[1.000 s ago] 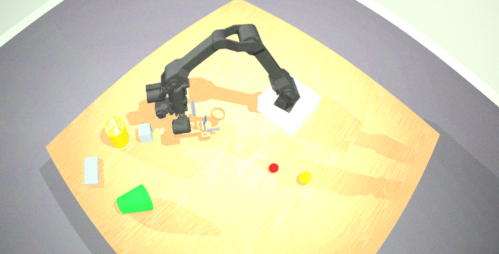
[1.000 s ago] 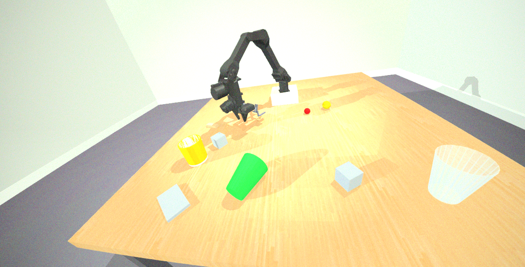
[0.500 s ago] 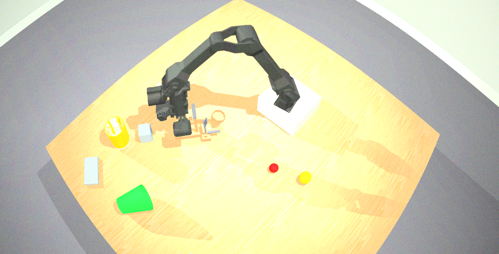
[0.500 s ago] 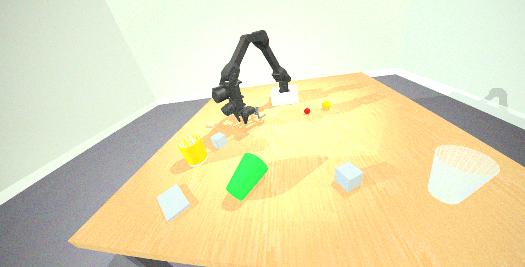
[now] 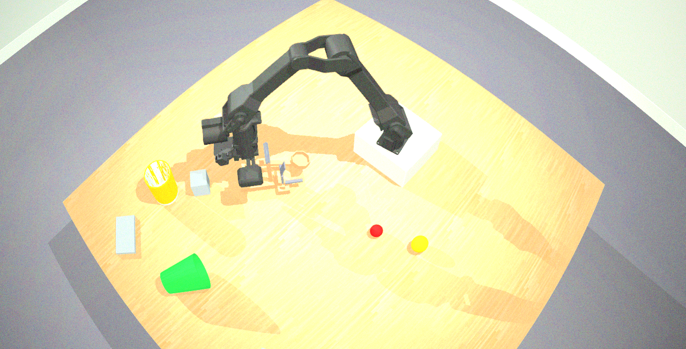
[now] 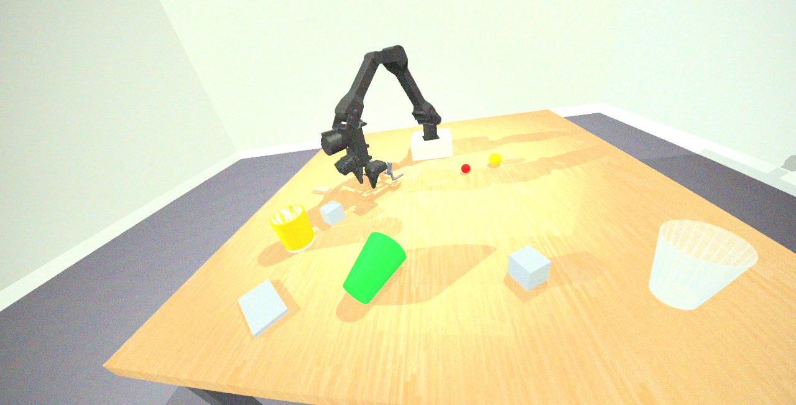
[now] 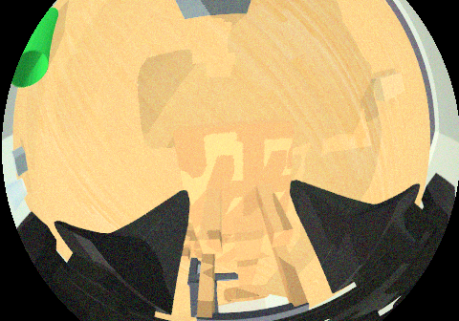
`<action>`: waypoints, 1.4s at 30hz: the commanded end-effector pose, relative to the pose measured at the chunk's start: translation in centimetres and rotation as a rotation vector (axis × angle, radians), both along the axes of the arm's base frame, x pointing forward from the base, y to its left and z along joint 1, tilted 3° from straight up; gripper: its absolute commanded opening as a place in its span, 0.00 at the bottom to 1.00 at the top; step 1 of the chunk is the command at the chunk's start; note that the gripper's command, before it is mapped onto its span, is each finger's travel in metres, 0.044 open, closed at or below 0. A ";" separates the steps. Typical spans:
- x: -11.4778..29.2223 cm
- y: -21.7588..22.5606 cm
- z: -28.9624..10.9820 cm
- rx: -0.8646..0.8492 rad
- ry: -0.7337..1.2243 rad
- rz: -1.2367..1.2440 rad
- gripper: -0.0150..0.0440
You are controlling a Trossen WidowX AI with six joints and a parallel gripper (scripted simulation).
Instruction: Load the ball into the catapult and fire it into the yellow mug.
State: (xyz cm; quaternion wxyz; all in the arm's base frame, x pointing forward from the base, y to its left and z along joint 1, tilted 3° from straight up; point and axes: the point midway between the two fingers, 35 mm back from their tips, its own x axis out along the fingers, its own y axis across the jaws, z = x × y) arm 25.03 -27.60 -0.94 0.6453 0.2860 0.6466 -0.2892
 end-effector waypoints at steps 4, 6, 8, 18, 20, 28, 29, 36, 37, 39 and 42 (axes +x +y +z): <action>0.3 -0.3 5.8 0.000 0.000 0.000 1.00; 0.2 -0.1 8.9 0.000 0.000 0.000 1.00; 0.1 0.0 10.0 0.000 0.000 0.000 1.00; 0.3 -0.2 12.6 -0.021 -0.019 0.001 1.00; 0.1 0.0 14.6 -0.026 -0.024 0.001 1.00; 3.8 7.5 11.0 -0.001 -0.015 0.127 0.76; 4.2 8.9 10.7 0.001 -0.016 0.150 0.76; 5.0 20.5 8.0 0.017 -0.018 0.339 0.76; 4.7 22.1 7.6 0.019 -0.018 0.366 0.76; 3.9 25.1 6.7 0.024 -0.017 0.420 0.76; 2.0 29.2 5.4 0.032 -0.015 0.501 0.76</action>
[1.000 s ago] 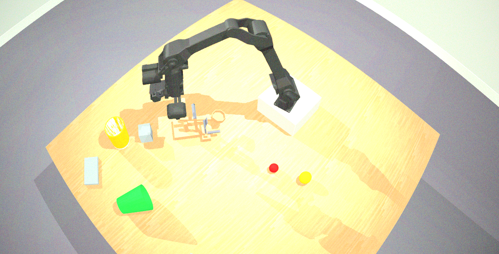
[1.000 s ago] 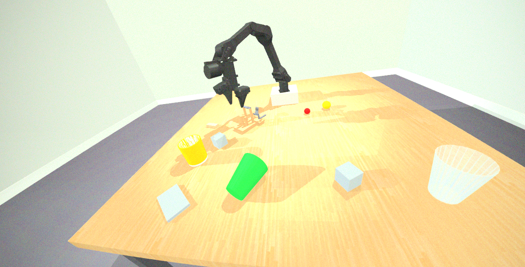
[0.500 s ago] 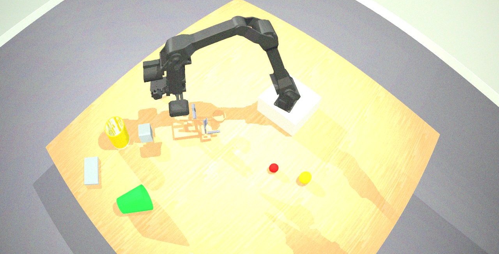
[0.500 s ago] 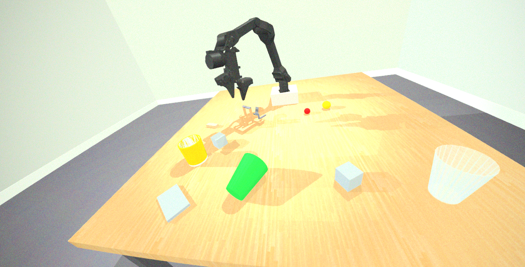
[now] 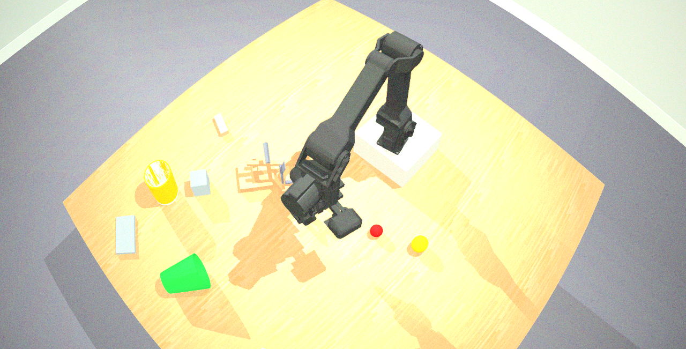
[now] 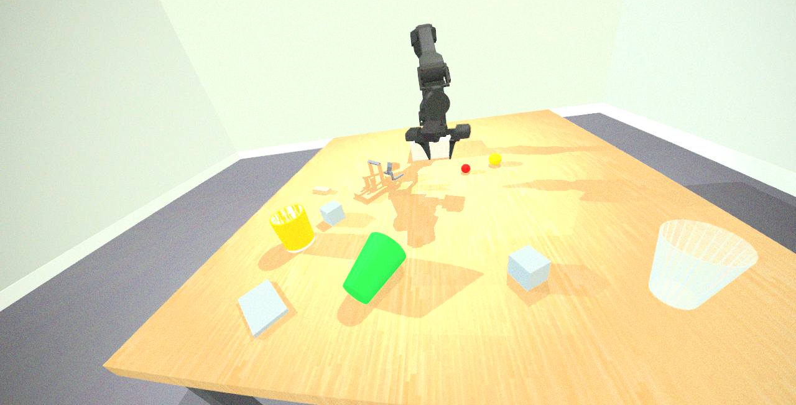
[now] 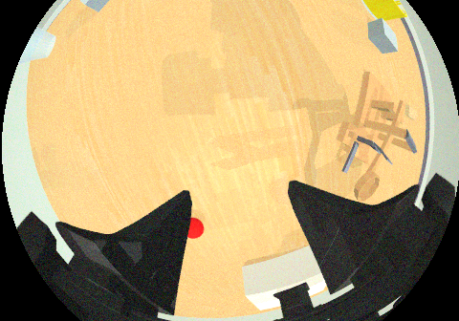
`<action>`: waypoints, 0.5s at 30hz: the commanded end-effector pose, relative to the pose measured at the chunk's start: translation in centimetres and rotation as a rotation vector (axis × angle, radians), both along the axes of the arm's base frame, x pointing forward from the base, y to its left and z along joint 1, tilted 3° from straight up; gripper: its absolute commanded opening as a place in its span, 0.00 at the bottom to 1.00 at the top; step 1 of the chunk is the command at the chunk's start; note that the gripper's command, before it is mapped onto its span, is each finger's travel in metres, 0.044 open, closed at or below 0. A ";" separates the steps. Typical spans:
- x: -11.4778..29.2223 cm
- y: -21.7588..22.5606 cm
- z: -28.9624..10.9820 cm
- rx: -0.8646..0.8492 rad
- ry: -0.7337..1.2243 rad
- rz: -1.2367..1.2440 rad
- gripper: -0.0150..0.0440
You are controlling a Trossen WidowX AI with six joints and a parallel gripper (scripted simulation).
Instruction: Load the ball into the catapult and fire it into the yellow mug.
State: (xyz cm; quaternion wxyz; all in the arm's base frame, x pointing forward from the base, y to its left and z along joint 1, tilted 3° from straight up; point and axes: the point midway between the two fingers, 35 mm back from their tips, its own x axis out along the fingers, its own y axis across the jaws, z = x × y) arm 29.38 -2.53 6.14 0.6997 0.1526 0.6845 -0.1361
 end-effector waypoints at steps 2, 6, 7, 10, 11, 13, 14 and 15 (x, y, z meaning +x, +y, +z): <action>-4.0 6.6 -2.5 0.013 0.021 0.129 0.76; -7.1 9.9 -4.0 0.018 0.027 0.218 0.76; -7.3 10.0 -4.0 0.018 0.027 0.222 0.76; -7.3 10.0 -4.0 0.018 0.027 0.222 0.76; -7.3 10.2 -4.0 0.018 0.027 0.222 0.76; -7.4 10.4 -4.0 0.018 0.027 0.222 0.76; -7.4 10.4 -4.0 0.018 0.027 0.222 0.76; -7.4 10.4 -4.1 0.018 0.027 0.222 0.76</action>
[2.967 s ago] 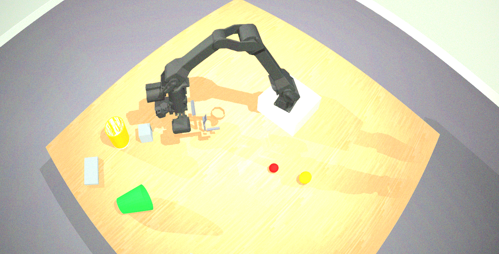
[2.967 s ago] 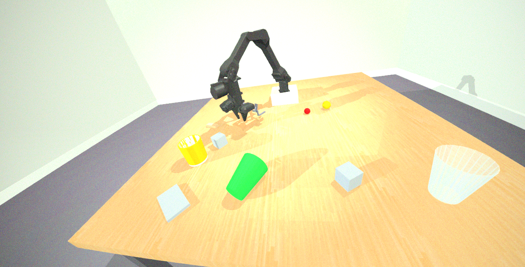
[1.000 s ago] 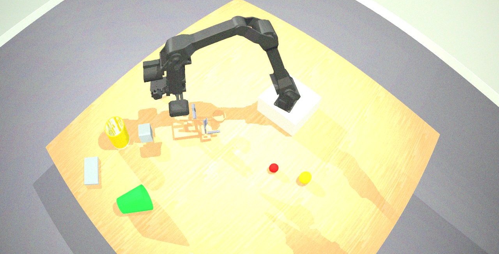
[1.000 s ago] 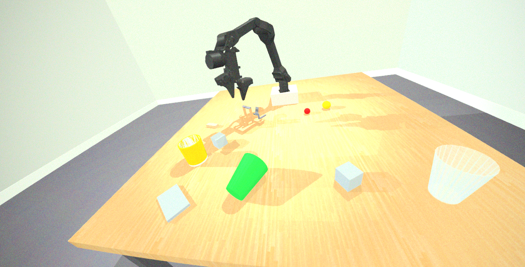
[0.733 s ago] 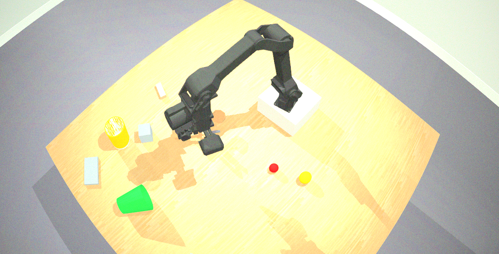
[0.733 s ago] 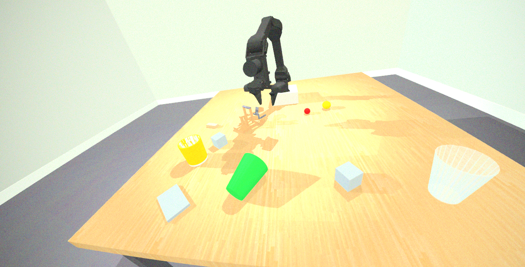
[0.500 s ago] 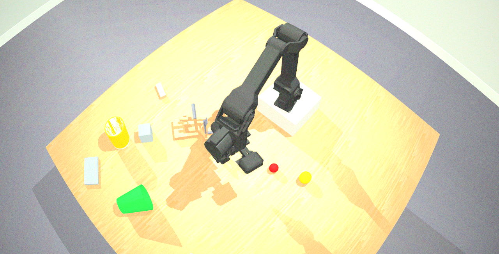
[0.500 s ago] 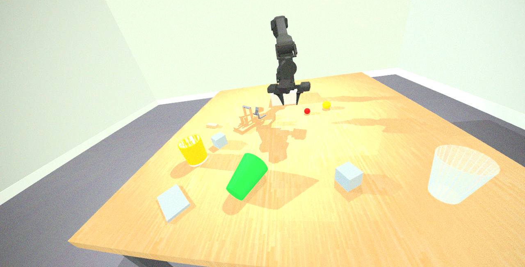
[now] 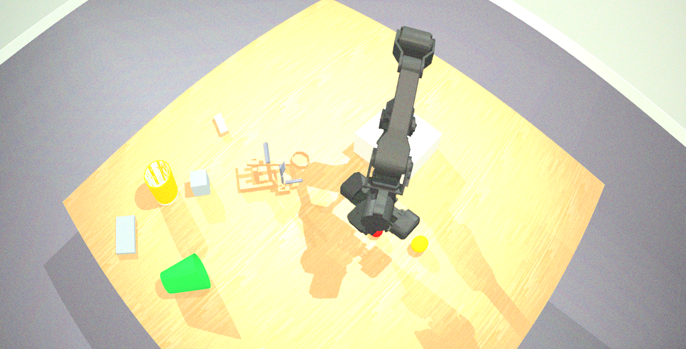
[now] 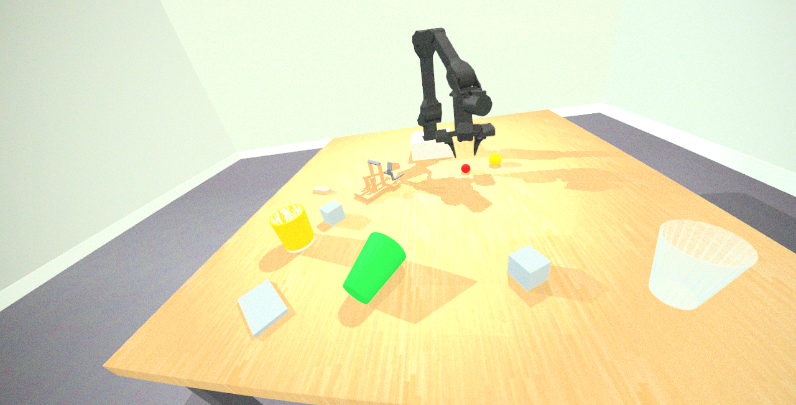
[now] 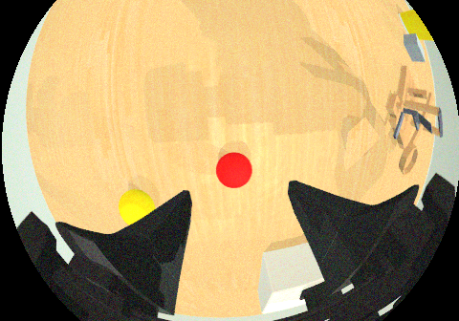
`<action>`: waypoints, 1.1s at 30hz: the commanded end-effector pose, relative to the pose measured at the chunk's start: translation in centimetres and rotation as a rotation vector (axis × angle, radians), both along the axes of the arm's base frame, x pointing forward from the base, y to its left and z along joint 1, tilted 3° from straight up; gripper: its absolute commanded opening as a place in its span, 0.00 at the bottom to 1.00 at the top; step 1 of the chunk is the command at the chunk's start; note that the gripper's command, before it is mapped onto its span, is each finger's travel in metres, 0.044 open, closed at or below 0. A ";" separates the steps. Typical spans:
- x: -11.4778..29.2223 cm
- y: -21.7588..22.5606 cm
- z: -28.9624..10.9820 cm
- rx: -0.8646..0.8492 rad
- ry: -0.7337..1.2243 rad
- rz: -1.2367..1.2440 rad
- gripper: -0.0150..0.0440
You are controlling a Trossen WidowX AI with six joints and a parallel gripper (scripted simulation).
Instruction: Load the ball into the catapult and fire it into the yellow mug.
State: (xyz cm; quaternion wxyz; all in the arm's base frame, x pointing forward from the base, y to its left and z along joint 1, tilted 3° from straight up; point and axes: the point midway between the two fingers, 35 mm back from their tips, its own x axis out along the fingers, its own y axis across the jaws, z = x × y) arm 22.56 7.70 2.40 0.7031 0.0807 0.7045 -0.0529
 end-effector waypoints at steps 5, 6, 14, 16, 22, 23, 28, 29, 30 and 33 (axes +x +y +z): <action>-0.6 0.2 -1.8 0.000 0.010 0.000 0.76; -0.6 0.2 -1.8 0.000 0.010 0.000 0.76; -0.5 0.3 -2.7 0.000 0.010 0.000 0.76; -0.5 0.3 -3.0 0.000 0.010 0.000 0.76; -0.5 0.4 -4.0 0.000 0.010 0.000 0.76; -0.5 0.4 -4.2 0.000 0.010 0.000 0.76; -0.6 0.4 -5.0 0.000 0.010 0.000 0.76; -0.6 0.4 -5.2 0.000 0.010 0.000 0.76; -0.6 0.4 -5.3 0.000 0.010 0.000 0.76; -0.7 0.4 -5.7 0.000 0.010 0.000 0.76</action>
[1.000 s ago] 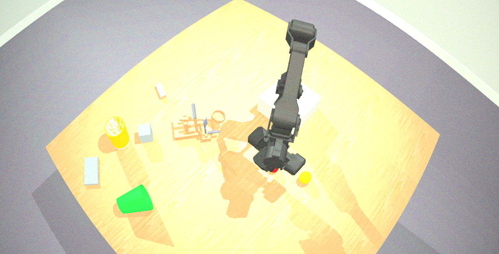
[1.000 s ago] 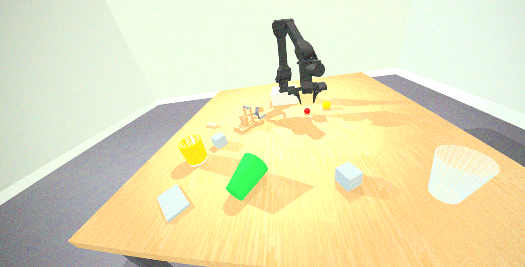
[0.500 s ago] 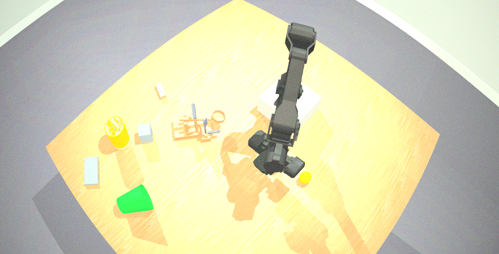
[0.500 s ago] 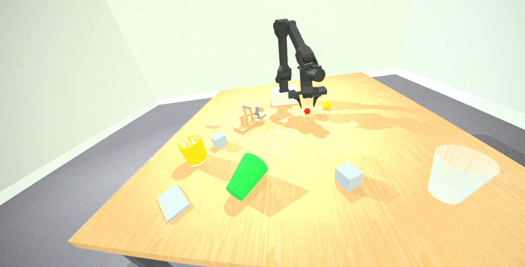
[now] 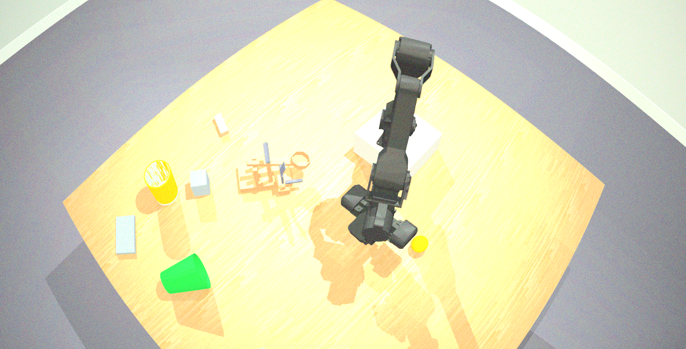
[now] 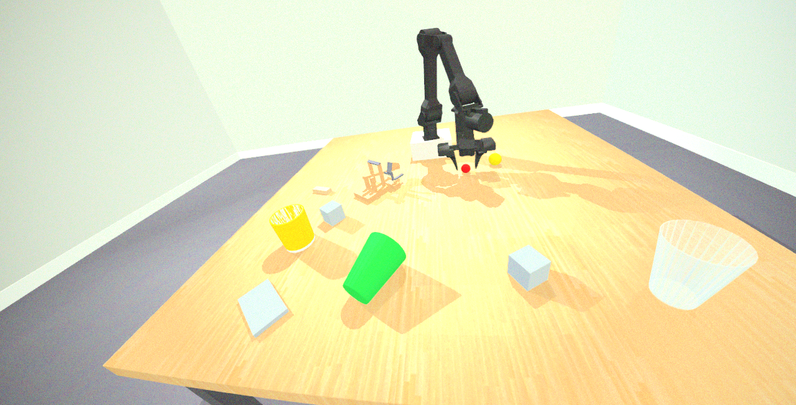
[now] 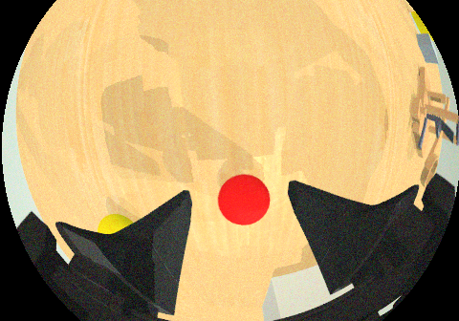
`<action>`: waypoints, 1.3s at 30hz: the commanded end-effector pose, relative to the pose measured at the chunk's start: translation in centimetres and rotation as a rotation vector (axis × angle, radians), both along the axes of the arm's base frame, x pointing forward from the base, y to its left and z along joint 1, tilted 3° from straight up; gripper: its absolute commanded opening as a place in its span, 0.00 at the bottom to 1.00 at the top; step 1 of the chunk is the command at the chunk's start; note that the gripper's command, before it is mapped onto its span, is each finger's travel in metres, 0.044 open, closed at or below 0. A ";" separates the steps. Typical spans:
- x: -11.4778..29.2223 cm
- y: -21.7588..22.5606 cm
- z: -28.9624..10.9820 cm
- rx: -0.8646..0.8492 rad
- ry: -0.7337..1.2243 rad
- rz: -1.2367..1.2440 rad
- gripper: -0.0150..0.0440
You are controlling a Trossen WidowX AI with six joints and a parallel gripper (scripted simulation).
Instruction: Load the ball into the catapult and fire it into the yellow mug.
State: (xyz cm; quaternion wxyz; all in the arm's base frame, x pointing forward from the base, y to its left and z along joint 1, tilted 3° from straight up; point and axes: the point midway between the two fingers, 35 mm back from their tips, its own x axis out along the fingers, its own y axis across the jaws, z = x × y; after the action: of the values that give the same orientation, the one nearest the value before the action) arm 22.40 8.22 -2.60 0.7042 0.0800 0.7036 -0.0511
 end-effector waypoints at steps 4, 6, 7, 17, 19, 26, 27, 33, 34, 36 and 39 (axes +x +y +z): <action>-0.5 -0.1 -0.7 -0.002 0.014 -0.004 0.63; -0.5 -0.1 -0.7 -0.002 0.014 -0.004 0.54; -0.5 -0.1 -0.7 -0.002 0.014 -0.004 0.50; -0.4 0.1 -0.5 -0.004 0.001 0.015 0.28; -0.1 0.4 0.2 -0.007 -0.022 0.052 0.25; 0.5 0.2 3.4 -0.006 -0.015 0.040 0.25; 0.6 0.2 4.0 -0.006 -0.013 0.036 0.25; 0.5 -0.4 8.1 -0.004 0.000 0.015 0.25; 0.4 -0.5 8.8 -0.004 0.002 0.012 0.25; 0.2 -0.7 10.2 -0.003 0.007 0.005 0.25; -0.2 -1.0 11.8 -0.002 0.012 -0.003 0.25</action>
State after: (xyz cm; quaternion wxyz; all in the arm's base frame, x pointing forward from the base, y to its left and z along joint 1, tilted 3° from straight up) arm 22.49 7.44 7.29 0.7009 0.0762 0.7071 -0.0539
